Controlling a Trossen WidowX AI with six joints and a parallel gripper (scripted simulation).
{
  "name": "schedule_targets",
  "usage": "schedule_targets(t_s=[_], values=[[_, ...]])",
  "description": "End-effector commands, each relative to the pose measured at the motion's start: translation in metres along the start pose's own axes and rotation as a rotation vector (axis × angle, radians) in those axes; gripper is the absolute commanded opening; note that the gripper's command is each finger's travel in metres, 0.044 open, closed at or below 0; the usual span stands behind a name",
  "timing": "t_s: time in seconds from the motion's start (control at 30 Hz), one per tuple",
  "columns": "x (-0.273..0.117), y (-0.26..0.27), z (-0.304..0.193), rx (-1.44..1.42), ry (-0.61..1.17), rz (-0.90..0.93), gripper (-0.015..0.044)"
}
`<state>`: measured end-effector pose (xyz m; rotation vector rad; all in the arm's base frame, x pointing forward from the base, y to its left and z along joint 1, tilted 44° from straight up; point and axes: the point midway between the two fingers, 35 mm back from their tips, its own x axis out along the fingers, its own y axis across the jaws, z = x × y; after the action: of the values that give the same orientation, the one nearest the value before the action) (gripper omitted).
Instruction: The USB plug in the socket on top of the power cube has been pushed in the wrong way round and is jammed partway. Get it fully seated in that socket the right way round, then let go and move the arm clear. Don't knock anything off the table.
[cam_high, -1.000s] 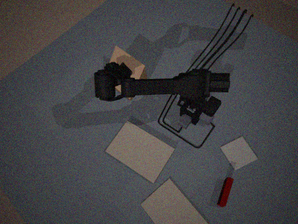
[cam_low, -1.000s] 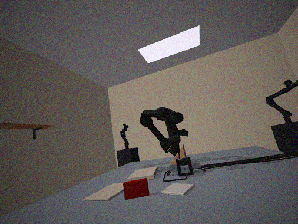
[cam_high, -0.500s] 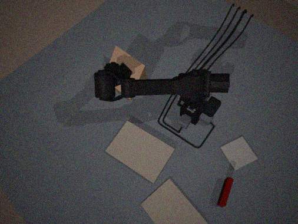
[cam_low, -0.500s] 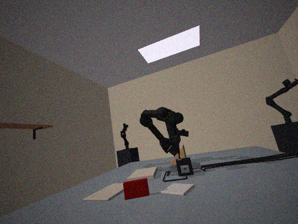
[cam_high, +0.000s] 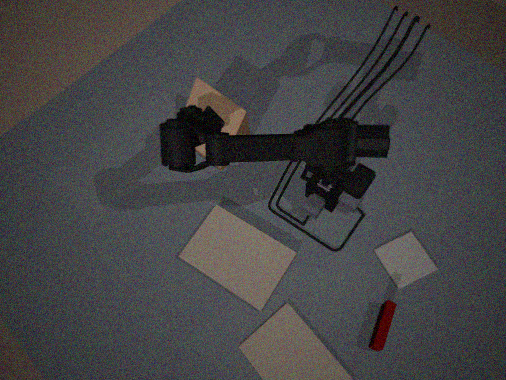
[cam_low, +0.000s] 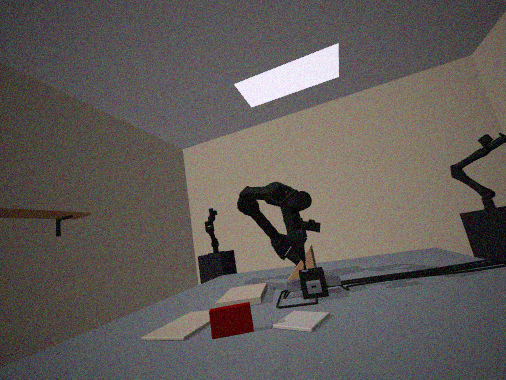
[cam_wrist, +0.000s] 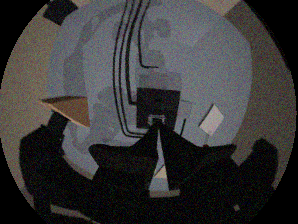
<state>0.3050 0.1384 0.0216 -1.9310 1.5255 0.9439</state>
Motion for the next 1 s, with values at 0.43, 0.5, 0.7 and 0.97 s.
schedule_targets(t_s=[0.43, 0.5, 0.7, 0.97], values=[[0.0026, -0.0004, -0.0012, -0.002, 0.002, -0.001, 0.0000], [0.0028, -0.0004, -0.0012, -0.002, 0.002, -0.001, 0.0000], [0.0035, -0.0004, -0.0013, -0.002, 0.002, -0.001, 0.0000], [0.0045, -0.0004, -0.0014, -0.002, 0.002, -0.001, 0.0000]])
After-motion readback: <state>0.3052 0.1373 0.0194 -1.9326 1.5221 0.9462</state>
